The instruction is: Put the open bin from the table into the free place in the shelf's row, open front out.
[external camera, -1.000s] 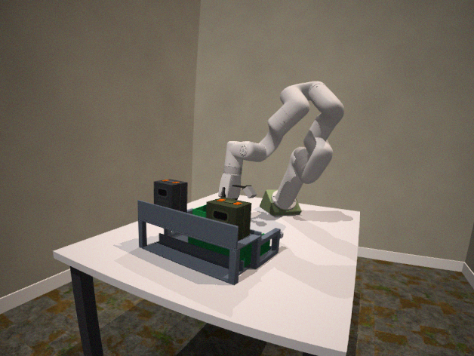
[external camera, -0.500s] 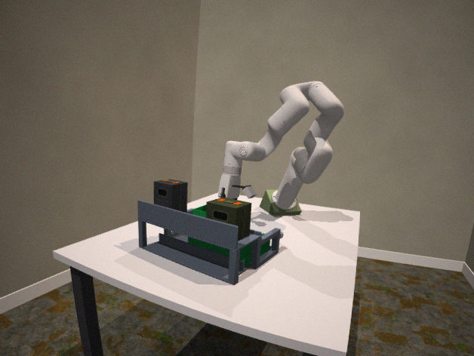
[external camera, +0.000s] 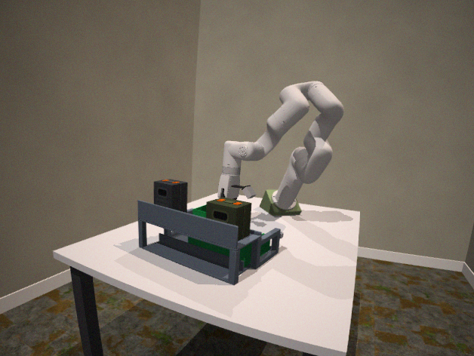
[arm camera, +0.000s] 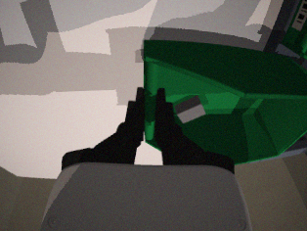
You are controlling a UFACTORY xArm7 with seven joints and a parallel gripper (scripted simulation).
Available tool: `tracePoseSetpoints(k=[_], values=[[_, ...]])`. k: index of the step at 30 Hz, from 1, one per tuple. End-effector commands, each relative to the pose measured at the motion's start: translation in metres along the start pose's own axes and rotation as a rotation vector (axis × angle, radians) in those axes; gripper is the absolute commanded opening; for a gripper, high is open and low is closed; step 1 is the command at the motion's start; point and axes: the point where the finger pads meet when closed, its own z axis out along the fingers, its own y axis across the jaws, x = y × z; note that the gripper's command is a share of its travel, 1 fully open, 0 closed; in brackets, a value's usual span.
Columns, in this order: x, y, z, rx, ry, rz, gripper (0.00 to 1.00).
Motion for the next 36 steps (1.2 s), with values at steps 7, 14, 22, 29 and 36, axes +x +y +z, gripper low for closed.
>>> tracePoseSetpoints(k=[7,14,22,29,36], values=[[-0.001,0.001,-0.001,0.047,-0.002,0.0,0.0],[-0.001,0.003,-0.001,0.048,-0.002,0.0,0.0],[-0.001,0.011,0.0,0.057,-0.002,0.0,0.0],[-0.001,0.011,0.0,0.057,-0.002,0.0,0.0],[-0.001,0.021,0.0,0.057,-0.002,0.0,0.0]])
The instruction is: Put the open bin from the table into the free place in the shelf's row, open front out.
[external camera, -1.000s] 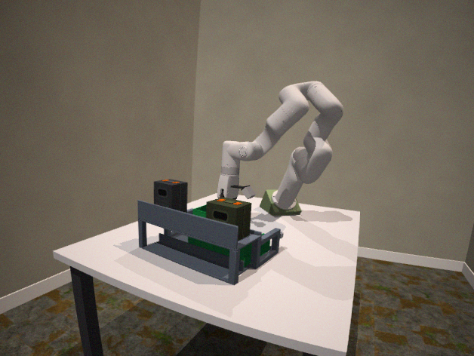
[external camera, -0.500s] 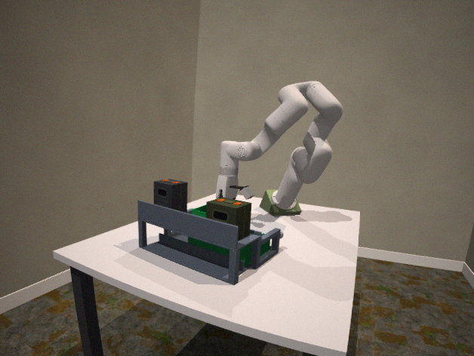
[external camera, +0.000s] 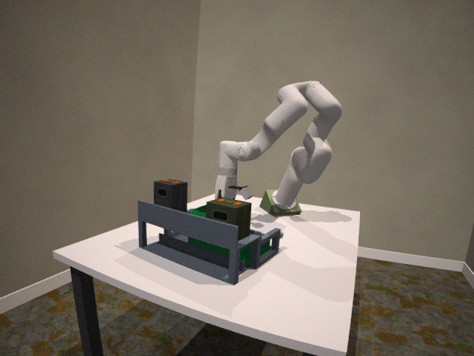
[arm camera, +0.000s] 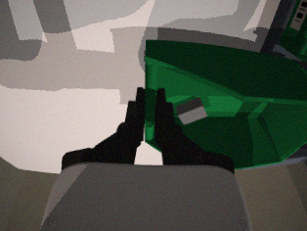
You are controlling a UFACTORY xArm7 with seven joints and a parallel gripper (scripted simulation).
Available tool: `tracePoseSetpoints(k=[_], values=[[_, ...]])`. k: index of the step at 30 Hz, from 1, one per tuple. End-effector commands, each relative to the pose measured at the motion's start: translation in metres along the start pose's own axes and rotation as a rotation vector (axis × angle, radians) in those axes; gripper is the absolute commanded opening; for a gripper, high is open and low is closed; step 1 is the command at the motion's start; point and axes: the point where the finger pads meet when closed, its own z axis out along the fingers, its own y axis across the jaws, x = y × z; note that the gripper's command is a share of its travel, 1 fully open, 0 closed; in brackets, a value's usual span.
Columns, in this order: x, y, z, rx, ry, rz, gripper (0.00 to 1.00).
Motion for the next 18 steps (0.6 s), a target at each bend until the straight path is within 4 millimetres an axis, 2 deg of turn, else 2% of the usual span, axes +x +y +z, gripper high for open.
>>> tracePoseSetpoints(k=[1,11,18], values=[[-0.001,0.006,-0.0011,-0.003,-0.003,0.0,0.0],[-0.001,0.006,-0.0011,-0.003,-0.003,0.0,0.0],[-0.0009,0.0159,-0.0011,-0.003,-0.003,0.0,0.0]])
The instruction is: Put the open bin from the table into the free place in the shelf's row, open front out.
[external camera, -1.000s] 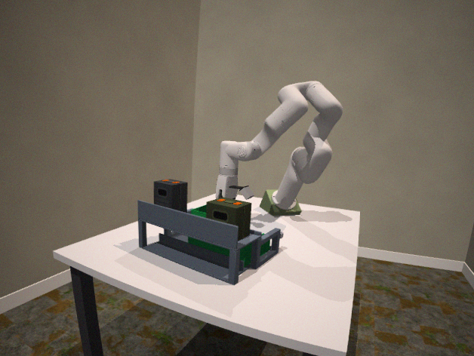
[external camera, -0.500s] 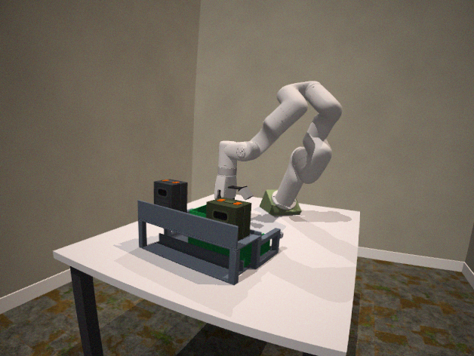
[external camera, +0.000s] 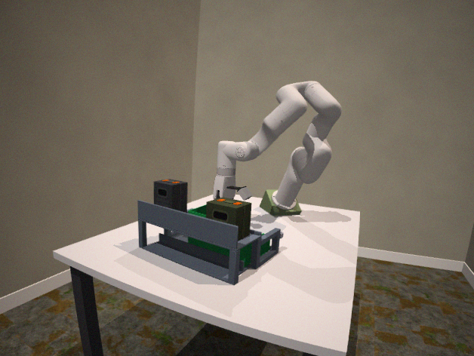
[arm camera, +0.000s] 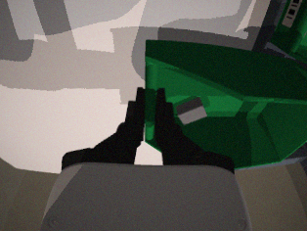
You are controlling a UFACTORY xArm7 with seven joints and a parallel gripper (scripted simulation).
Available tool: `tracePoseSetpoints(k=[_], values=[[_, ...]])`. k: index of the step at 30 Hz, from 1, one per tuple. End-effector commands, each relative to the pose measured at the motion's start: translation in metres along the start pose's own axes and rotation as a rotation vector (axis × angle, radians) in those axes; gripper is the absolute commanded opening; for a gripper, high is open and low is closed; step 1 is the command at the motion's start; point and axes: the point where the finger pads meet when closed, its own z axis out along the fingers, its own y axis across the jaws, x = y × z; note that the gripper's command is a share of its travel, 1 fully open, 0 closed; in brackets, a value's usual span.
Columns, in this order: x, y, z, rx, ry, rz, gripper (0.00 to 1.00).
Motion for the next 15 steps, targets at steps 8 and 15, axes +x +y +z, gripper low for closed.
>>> tracePoseSetpoints(k=[8,15], values=[[-0.001,0.0043,-0.0011,-0.002,-0.002,0.0,0.0],[-0.001,0.0142,-0.0011,-0.003,-0.002,0.0,0.0]])
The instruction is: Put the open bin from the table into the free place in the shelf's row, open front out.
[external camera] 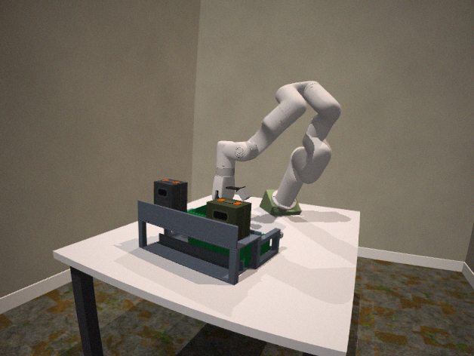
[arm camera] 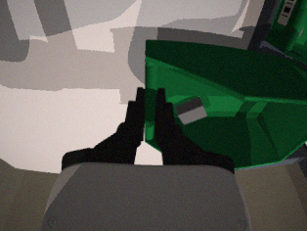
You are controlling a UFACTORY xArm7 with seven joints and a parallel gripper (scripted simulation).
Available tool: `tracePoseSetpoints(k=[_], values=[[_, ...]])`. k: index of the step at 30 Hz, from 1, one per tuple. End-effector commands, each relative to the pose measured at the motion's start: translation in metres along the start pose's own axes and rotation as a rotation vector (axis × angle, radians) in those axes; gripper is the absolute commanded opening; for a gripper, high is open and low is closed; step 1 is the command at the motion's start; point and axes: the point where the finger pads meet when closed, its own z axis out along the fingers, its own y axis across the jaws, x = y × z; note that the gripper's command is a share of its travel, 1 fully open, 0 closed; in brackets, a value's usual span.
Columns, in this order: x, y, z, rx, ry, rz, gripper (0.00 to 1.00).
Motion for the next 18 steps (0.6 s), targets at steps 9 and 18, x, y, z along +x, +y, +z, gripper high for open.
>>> tracePoseSetpoints(k=[9,18], values=[[-0.0009,0.0077,-0.0012,-0.003,-0.003,0.0,0.0],[-0.0009,0.0176,-0.0012,-0.003,-0.003,0.0,0.0]])
